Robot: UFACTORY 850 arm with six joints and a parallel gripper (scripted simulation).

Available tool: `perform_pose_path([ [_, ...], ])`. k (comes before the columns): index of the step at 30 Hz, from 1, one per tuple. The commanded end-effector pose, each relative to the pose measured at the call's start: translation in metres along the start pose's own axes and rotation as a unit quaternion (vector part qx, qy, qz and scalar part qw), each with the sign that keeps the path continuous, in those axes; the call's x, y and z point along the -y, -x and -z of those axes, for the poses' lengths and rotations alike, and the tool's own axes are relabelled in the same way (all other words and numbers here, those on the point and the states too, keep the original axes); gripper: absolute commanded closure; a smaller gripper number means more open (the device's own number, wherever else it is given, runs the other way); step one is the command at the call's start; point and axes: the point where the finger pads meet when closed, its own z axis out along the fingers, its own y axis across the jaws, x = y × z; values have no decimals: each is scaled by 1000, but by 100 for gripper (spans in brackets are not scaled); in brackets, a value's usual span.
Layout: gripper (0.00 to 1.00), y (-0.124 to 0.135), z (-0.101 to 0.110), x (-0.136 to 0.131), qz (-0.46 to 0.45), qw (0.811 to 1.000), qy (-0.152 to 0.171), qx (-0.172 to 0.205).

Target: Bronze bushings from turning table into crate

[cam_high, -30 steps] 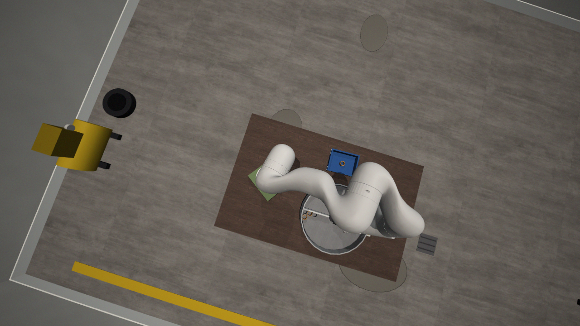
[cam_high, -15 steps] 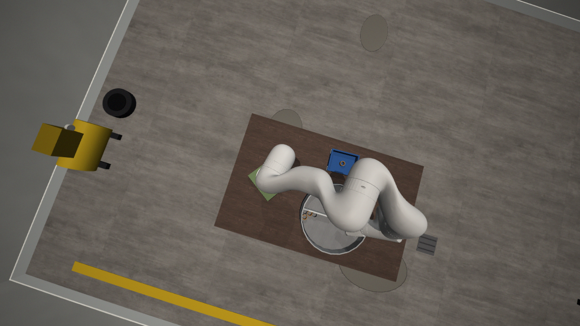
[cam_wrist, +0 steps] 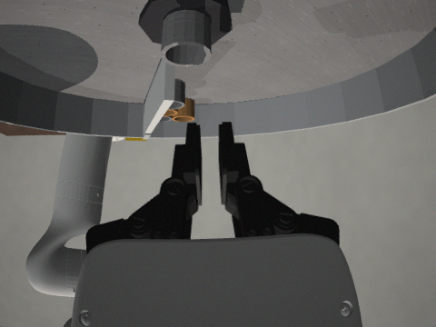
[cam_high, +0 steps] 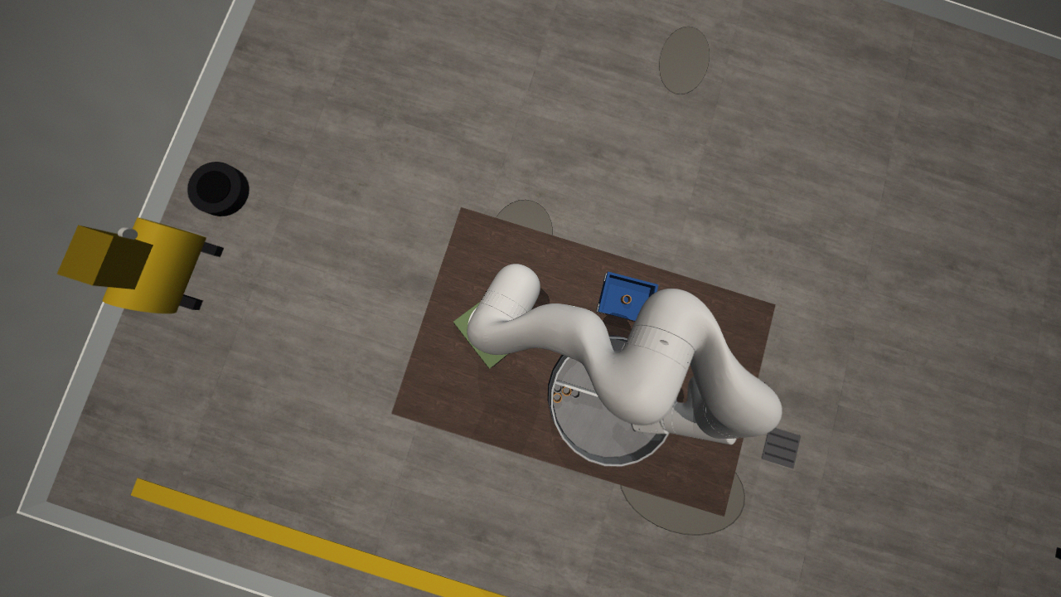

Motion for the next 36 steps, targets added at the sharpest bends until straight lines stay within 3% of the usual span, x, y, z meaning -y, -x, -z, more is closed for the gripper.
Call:
perform_pose_path([
  [1,88,0,1,0,0,1000,0,-1],
  [36,89,3,-2,0,9,1000,8,-1],
])
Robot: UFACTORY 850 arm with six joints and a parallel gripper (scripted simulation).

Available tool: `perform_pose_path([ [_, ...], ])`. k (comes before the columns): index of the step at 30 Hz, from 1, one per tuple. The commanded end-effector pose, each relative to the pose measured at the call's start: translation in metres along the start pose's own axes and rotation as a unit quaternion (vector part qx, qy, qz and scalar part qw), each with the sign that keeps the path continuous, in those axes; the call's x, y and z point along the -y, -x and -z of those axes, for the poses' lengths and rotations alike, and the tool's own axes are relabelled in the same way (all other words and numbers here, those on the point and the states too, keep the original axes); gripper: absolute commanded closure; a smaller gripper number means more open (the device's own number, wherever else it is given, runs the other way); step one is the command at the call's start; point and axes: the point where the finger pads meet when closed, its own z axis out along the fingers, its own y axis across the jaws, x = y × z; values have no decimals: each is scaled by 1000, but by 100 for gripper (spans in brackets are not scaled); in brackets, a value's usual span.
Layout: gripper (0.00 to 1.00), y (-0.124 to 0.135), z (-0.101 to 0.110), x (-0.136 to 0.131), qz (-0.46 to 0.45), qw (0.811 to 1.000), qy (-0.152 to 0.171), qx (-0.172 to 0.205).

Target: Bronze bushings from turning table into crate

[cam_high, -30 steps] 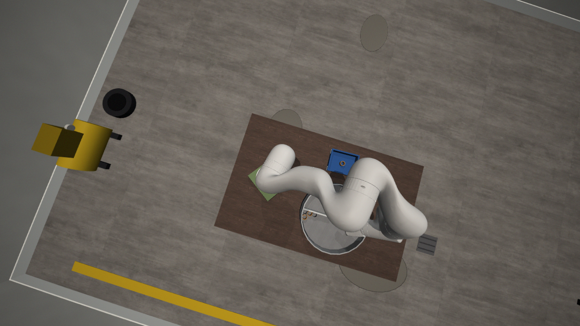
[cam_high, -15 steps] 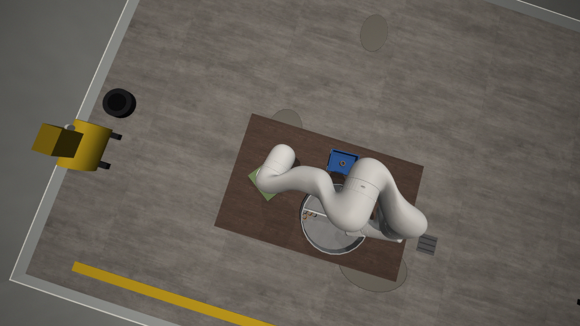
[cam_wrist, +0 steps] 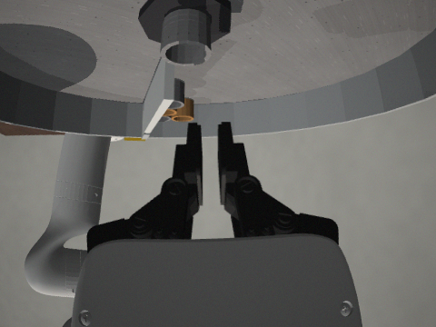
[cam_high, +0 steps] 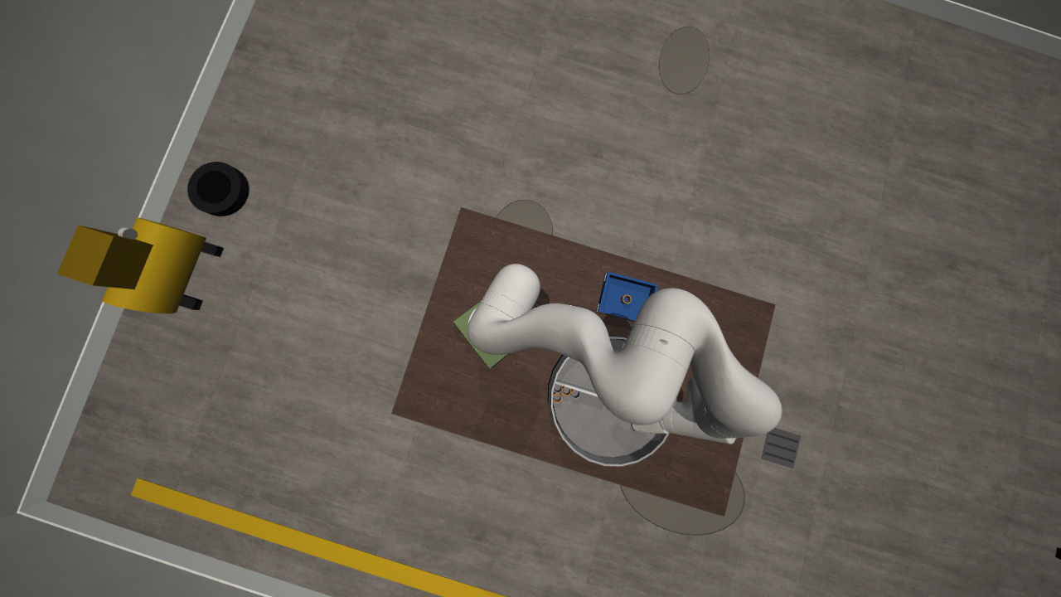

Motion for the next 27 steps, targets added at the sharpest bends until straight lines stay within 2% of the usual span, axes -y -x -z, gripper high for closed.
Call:
perform_pose_path([
  [1,89,4,-2,1,11,1000,10,-1],
  [6,89,15,-12,4,49,998,38,-1],
  [10,89,31,-26,8,94,993,76,-1],
  [12,89,31,-26,8,94,993,76,-1],
  [14,89,41,-34,10,119,988,98,-1],
  [18,89,61,-50,14,168,975,143,0],
  [27,89,95,-79,23,261,940,220,0],
])
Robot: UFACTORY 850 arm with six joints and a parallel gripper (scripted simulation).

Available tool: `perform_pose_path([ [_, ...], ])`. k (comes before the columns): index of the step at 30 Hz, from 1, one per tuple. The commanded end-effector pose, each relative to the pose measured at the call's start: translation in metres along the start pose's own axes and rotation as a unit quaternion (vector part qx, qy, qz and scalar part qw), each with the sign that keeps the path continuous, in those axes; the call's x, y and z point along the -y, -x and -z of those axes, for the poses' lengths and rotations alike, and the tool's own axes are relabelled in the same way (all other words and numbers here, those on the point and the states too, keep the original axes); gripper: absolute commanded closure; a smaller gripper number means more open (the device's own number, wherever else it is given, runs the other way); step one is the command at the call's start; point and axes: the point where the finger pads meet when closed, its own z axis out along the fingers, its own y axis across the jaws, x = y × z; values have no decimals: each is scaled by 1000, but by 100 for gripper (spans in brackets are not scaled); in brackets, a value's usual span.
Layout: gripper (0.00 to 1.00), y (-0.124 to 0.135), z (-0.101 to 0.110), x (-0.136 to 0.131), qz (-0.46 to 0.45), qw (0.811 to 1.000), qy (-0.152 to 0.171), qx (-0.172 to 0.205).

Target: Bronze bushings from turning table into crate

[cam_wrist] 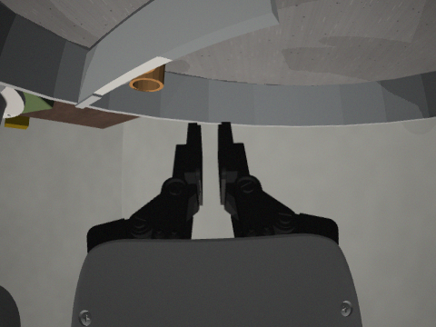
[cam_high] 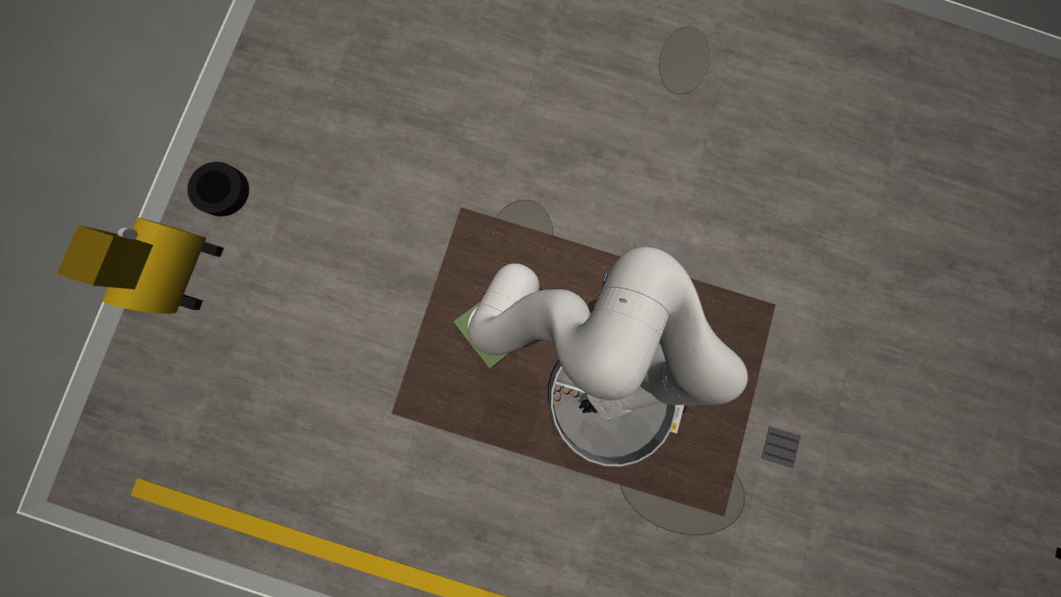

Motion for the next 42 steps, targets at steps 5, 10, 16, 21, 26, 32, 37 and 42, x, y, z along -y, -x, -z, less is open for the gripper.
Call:
perform_pose_path([
  [5,89,23,-17,22,70,994,79,3],
  [10,89,32,-25,34,107,988,110,3],
  [16,89,39,-31,43,135,982,133,4],
  [21,89,41,-33,46,143,980,139,3],
  [26,89,42,-34,48,149,978,144,3],
  [32,89,42,-34,48,149,978,144,3],
  [37,89,42,-34,48,149,978,144,3],
  [42,89,42,-34,48,149,978,144,3],
])
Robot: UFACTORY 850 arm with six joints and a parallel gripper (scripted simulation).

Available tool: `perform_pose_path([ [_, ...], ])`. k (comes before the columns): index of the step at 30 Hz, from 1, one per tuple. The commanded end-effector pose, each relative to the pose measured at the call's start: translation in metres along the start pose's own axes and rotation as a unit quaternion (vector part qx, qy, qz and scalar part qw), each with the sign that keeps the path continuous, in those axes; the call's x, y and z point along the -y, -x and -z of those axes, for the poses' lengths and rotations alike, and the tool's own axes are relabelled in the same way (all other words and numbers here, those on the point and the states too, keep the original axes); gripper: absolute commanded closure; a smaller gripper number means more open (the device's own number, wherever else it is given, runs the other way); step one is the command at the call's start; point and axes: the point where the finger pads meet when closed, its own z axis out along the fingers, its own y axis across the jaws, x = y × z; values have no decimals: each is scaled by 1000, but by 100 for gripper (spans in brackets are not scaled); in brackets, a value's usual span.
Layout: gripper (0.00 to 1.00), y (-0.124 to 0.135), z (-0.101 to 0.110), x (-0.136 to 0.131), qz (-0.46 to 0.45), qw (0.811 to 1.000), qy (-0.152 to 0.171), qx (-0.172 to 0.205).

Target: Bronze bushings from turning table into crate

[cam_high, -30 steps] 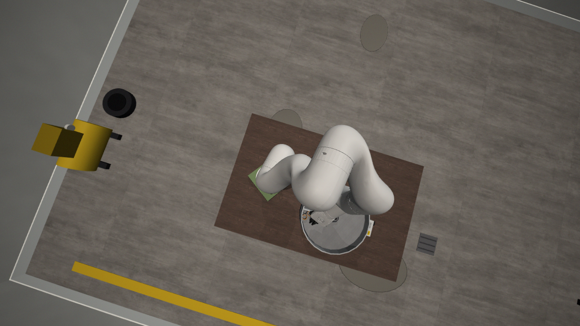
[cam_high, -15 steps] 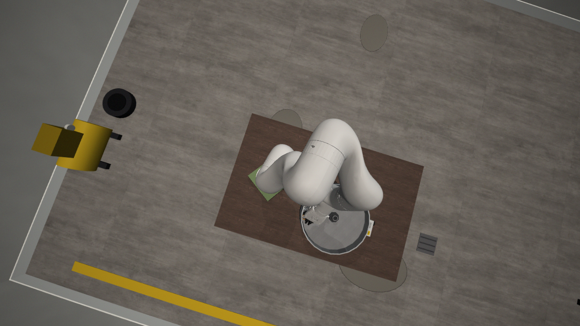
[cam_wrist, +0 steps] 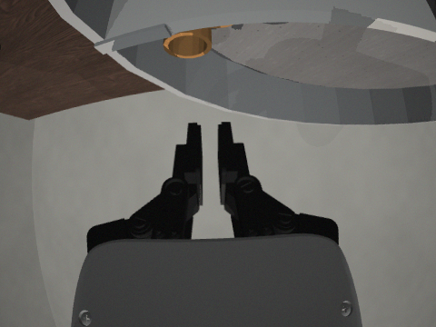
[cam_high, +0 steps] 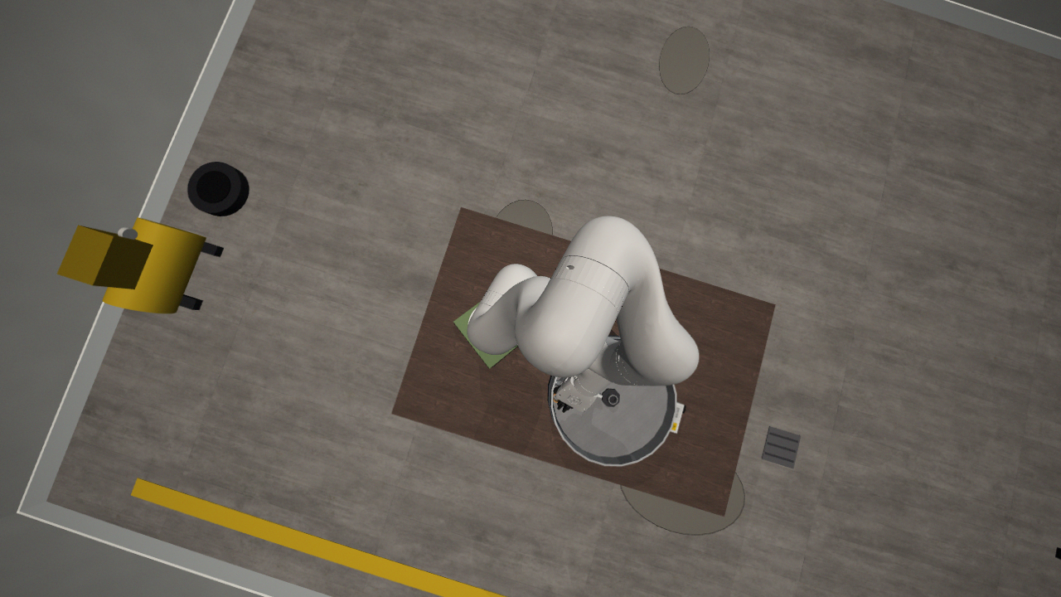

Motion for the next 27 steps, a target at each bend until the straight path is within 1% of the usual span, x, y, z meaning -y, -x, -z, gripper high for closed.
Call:
perform_pose_path([
  [1,89,0,0,0,0,1000,1,0],
  [20,89,2,-1,0,0,1000,1,1],
  [22,89,-1,-4,0,0,1000,1,1],
  [26,89,-11,-17,0,0,1000,1,1],
  [27,89,-11,-17,0,0,1000,1,1],
])
